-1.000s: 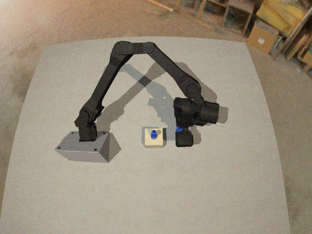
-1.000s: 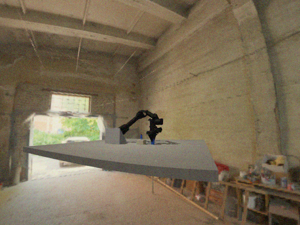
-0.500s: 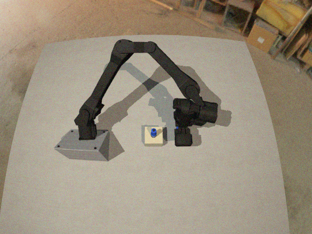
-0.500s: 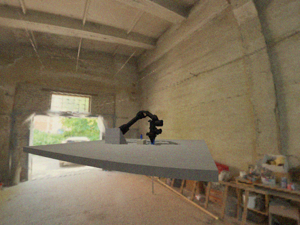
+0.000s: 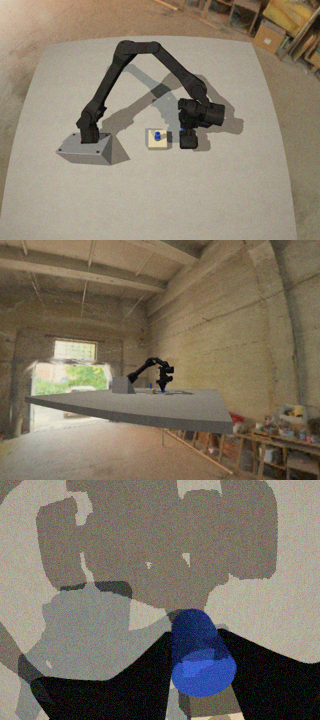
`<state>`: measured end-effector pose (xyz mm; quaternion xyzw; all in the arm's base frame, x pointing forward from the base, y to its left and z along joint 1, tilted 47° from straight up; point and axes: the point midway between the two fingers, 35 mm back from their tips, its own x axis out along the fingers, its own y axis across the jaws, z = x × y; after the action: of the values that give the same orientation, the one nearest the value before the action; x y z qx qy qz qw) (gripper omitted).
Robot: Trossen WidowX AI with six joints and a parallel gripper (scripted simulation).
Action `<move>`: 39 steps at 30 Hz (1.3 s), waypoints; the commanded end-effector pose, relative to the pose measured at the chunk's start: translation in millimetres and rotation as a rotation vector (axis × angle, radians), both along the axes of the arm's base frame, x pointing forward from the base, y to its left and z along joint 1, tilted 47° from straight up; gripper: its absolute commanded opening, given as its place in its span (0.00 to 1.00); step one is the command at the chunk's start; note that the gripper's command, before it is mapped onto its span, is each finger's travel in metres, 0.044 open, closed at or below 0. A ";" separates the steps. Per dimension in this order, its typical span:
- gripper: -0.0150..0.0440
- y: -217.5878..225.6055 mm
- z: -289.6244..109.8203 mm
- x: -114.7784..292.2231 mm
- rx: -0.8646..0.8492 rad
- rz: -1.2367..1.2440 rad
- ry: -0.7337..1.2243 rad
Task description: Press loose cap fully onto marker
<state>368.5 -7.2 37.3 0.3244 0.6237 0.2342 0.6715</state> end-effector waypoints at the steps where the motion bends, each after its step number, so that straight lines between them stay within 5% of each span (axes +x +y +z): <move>1: 0.25 -11.0 8.0 -0.3 -0.006 -0.004 -0.006; 16: 0.25 -36.3 31.4 -8.5 -0.006 -0.004 -0.005; 39: 0.25 -79.1 42.5 -105.2 -0.012 -0.005 0.003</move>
<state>276.7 -82.5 77.4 0.3229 0.6256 0.2279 0.6726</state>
